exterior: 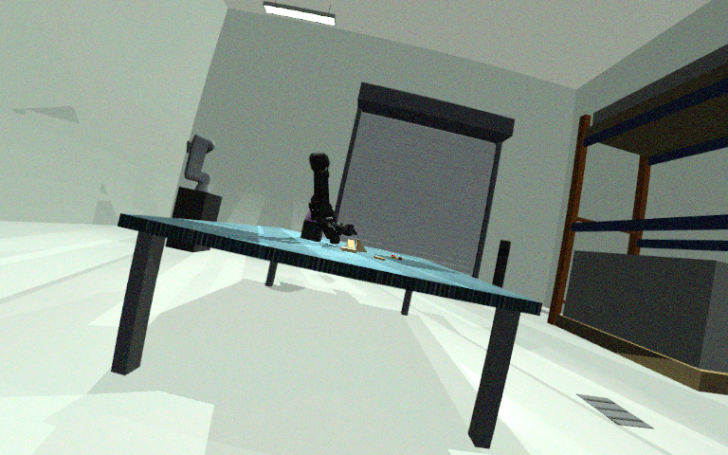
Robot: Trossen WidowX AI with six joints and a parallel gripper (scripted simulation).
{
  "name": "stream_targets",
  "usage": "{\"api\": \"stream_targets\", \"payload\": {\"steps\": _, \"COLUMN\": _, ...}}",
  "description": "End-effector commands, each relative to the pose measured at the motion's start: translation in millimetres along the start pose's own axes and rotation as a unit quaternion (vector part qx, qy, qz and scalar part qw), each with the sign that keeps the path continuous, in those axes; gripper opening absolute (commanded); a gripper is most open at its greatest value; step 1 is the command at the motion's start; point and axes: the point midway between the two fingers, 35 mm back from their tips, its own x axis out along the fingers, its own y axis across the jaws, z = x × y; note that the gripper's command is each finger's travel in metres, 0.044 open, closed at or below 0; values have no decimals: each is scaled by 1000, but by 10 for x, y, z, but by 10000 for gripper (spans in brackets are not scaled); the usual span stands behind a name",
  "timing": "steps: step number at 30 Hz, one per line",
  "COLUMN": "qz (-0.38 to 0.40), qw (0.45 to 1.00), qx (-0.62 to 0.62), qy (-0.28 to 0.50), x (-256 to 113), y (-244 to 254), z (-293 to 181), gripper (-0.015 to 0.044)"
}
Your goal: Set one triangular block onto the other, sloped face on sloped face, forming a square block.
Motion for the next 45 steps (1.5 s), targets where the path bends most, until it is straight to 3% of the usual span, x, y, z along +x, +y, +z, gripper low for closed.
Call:
{"api": "stream_targets", "payload": {"steps": 1, "qz": -3, "qw": 1000, "qx": 0, "qy": 0, "x": 5, "y": -1, "z": 1, "gripper": 426}}
{"api": "stream_targets", "payload": {"steps": 5, "qz": -66, "qw": 998, "qx": 1, "qy": -11, "x": 116, "y": -25, "z": 17, "gripper": 440}}
{"api": "stream_targets", "payload": {"steps": 11, "qz": -246, "qw": 967, "qx": -28, "qy": -65, "x": 396, "y": -95, "z": -9, "gripper": 440}}
{"api": "stream_targets", "payload": {"steps": 17, "qz": -397, "qw": 901, "qx": -102, "qy": -144, "x": 573, "y": -125, "z": -146, "gripper": 440}}
{"api": "stream_targets", "payload": {"steps": 22, "qz": -479, "qw": 833, "qx": -173, "qy": -217, "x": 671, "y": -119, "z": -285, "gripper": 440}}
{"api": "stream_targets", "payload": {"steps": 33, "qz": -495, "qw": 812, "qx": -199, "qy": -237, "x": 773, "y": -175, "z": -303, "gripper": 440}}
{"api": "stream_targets", "payload": {"steps": 41, "qz": -497, "qw": 804, "qx": -244, "qy": -217, "x": 1143, "y": -572, "z": -166, "gripper": 440}}
{"api": "stream_targets", "payload": {"steps": 45, "qz": -500, "qw": 806, "qx": -224, "qy": -226, "x": 1145, "y": -749, "z": 77, "gripper": 440}}
